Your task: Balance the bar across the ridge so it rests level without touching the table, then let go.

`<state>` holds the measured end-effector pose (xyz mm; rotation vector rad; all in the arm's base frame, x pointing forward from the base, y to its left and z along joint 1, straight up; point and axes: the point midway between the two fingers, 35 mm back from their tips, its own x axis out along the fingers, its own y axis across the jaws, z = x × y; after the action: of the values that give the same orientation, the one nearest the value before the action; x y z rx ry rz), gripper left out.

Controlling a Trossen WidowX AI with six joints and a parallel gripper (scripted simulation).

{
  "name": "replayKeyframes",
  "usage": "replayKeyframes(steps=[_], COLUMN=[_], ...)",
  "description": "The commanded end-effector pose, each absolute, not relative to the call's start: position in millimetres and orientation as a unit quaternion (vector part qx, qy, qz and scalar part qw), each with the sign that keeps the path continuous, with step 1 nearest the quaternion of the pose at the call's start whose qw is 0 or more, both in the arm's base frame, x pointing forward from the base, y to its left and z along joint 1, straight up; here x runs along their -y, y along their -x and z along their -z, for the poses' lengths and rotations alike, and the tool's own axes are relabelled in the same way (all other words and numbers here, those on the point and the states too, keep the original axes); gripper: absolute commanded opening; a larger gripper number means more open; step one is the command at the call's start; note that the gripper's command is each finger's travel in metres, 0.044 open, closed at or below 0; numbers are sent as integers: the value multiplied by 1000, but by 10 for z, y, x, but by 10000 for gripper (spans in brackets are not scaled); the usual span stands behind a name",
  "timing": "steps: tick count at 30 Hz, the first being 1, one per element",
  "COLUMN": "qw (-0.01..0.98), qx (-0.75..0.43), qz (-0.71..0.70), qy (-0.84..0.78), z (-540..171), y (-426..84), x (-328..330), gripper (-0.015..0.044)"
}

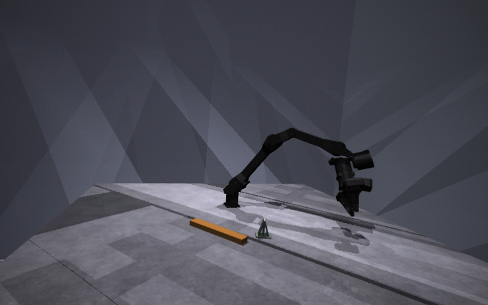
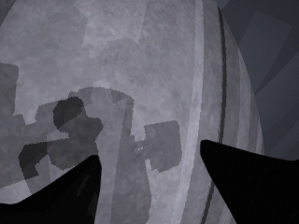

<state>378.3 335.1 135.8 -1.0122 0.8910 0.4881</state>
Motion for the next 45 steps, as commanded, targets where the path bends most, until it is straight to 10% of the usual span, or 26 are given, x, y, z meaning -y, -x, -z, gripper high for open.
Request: replayKeyframes(steps=[1, 45], qw=[747, 680], qx=[-423, -595], qz=[-222, -208], qy=[463, 375], z=[-1372, -1259], y=[-3868, -4053], x=[-3126, -355], gripper=[315, 315])
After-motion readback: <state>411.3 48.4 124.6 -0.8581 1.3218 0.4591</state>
